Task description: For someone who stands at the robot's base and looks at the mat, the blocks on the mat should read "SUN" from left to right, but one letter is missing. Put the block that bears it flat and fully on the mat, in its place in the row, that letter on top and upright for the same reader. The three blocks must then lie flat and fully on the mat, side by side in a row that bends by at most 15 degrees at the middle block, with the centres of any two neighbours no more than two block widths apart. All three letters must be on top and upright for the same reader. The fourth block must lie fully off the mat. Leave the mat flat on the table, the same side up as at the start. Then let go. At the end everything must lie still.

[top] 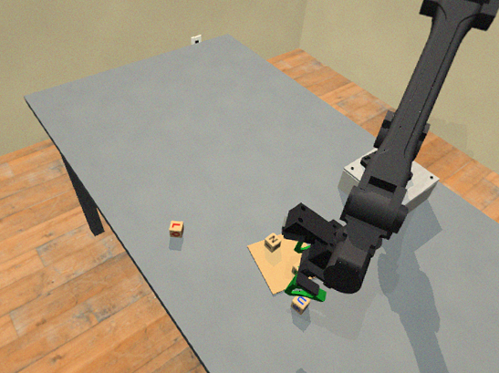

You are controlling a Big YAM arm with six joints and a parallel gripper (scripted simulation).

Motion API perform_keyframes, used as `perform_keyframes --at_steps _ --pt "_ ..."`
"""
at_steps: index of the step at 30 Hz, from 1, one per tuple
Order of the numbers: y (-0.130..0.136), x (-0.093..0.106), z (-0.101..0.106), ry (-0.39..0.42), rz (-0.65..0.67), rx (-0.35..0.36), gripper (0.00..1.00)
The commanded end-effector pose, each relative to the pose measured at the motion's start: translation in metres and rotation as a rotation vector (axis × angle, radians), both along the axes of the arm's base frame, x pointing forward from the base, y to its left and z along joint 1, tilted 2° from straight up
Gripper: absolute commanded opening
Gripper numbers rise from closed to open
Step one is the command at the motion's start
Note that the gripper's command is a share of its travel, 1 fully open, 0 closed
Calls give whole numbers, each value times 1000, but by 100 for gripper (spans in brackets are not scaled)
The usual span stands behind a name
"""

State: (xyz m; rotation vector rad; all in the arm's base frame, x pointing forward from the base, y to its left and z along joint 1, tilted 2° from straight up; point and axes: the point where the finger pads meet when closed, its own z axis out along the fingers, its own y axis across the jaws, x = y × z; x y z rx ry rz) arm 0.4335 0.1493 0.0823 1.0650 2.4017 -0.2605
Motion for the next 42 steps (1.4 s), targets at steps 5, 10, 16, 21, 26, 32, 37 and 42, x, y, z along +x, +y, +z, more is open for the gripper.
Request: perform_keyframes --at_steps 5,10,16,21,26,32,37,42 --pt "30 -26 11 -117 158 -54 100" --pt "34 -7 16 -133 140 -47 100" --pt "27 -19 6 -110 146 -61 100" --pt "28 -18 7 -113 144 -59 100" --pt "28 -18 7 -113 144 -59 100" --pt "28 -18 7 -113 144 -59 100" --pt "28 -18 7 -113 144 -59 100" --pt "28 -18 7 -113 144 -59 100"
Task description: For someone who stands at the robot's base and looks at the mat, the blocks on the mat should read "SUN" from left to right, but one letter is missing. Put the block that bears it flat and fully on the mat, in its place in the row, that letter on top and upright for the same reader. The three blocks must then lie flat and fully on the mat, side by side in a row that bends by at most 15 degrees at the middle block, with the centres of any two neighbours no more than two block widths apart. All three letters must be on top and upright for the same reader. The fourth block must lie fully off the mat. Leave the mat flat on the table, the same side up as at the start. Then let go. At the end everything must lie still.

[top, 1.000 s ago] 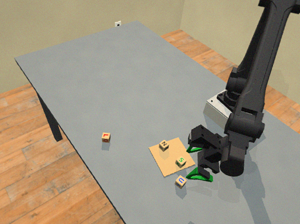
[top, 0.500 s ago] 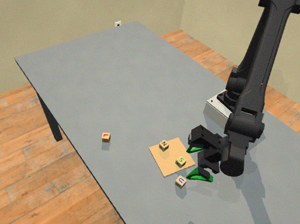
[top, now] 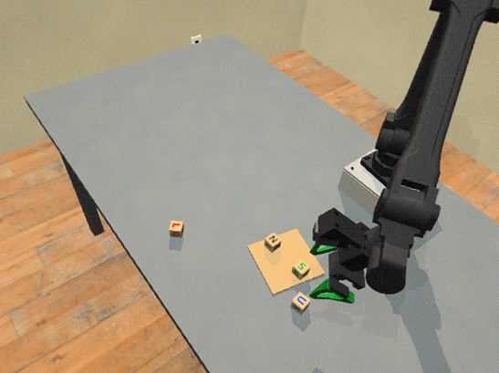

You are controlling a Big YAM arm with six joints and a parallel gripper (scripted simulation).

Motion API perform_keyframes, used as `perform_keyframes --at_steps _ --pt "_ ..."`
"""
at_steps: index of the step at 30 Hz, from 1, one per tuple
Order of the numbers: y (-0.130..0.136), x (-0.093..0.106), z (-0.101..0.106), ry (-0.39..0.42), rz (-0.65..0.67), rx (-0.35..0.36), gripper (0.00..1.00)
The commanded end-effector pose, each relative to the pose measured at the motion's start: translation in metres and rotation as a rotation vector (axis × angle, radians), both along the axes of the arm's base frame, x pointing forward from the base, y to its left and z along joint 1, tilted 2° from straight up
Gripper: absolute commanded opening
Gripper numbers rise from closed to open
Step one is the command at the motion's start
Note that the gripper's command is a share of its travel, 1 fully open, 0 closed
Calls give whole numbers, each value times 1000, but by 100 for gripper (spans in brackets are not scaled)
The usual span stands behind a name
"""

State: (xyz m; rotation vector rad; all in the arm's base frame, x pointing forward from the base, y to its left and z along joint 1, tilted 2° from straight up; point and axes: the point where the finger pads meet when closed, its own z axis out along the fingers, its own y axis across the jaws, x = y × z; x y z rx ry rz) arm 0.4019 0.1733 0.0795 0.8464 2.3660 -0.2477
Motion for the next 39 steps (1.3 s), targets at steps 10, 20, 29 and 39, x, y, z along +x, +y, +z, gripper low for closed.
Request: perform_keyframes --at_steps 10,20,29,39 --pt "4 13 10 -32 -1 16 100" --pt "-53 -31 13 -31 -4 19 100" --pt "-60 -46 1 -5 15 1 100" --pt "-55 -38 18 -31 13 16 100"
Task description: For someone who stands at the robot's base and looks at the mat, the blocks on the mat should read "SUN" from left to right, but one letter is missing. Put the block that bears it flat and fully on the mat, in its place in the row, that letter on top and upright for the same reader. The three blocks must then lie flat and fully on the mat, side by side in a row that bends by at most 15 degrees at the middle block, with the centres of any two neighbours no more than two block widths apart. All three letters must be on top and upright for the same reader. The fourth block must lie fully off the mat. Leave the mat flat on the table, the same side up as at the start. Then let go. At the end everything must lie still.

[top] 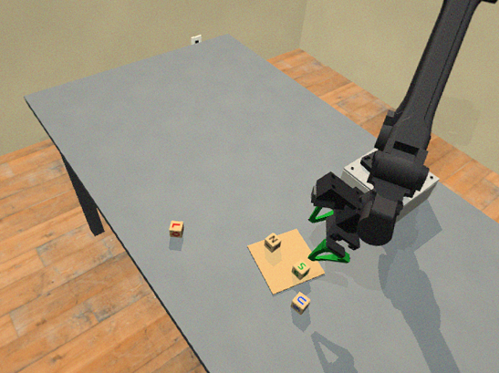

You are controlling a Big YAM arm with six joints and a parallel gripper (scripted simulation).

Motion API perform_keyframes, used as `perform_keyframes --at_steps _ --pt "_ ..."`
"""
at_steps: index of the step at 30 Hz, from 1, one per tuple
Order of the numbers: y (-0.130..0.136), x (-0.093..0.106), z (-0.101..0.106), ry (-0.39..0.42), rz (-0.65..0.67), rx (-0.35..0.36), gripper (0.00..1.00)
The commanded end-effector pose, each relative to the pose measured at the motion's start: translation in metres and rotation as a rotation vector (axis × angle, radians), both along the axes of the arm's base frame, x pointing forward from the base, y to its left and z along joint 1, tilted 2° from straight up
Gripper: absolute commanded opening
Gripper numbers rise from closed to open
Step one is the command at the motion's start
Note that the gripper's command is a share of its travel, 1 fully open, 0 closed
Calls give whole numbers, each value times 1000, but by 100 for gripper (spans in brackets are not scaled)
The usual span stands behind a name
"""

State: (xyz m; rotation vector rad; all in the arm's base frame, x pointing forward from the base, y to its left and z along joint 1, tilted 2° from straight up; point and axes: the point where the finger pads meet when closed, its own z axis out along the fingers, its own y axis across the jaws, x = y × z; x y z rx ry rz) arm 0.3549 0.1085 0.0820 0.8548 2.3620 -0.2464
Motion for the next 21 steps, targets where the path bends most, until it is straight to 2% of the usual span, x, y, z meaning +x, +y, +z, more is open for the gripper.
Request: perform_keyframes --at_steps 1,5,21 --pt "4 -1 4 -4 19 -1 100" --pt "11 11 16 -30 19 15 100" --pt "10 9 14 -26 19 13 100"
